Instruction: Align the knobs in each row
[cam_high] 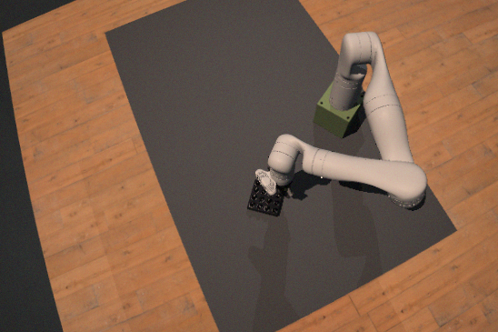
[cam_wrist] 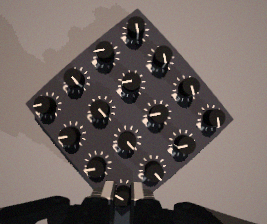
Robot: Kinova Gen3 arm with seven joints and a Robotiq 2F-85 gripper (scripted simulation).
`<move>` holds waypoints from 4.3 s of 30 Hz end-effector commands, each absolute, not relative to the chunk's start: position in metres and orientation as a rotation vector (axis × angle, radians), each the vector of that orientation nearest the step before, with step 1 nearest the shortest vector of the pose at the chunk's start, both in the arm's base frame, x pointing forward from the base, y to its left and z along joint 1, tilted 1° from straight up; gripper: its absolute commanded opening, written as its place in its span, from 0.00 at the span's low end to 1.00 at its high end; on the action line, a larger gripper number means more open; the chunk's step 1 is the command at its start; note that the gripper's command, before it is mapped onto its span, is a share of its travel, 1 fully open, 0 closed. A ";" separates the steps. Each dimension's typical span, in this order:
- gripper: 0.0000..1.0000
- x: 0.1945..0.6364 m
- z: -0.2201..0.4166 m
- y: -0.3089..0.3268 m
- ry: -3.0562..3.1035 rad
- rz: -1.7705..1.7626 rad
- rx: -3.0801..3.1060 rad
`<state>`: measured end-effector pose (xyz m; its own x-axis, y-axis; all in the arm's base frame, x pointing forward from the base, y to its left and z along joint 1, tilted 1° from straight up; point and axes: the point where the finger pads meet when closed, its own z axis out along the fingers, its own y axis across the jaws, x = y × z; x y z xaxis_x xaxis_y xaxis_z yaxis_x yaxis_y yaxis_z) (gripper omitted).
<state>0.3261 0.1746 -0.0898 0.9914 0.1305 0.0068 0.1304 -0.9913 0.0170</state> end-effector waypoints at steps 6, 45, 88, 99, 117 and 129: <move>0.08 0.326 -0.089 0.175 0.404 0.013 3.099; 0.08 0.326 -0.089 0.175 1.119 0.007 2.917; 0.08 0.326 -0.089 0.175 1.275 0.005 2.852; 0.19 0.326 -0.089 0.175 1.275 0.005 2.852; 0.19 0.326 -0.087 0.175 1.275 0.005 2.852; 0.19 0.326 -0.063 0.175 1.275 0.005 2.852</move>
<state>0.3252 0.1724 -0.0670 0.6674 0.7446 -0.0117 0.7446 -0.6672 0.0196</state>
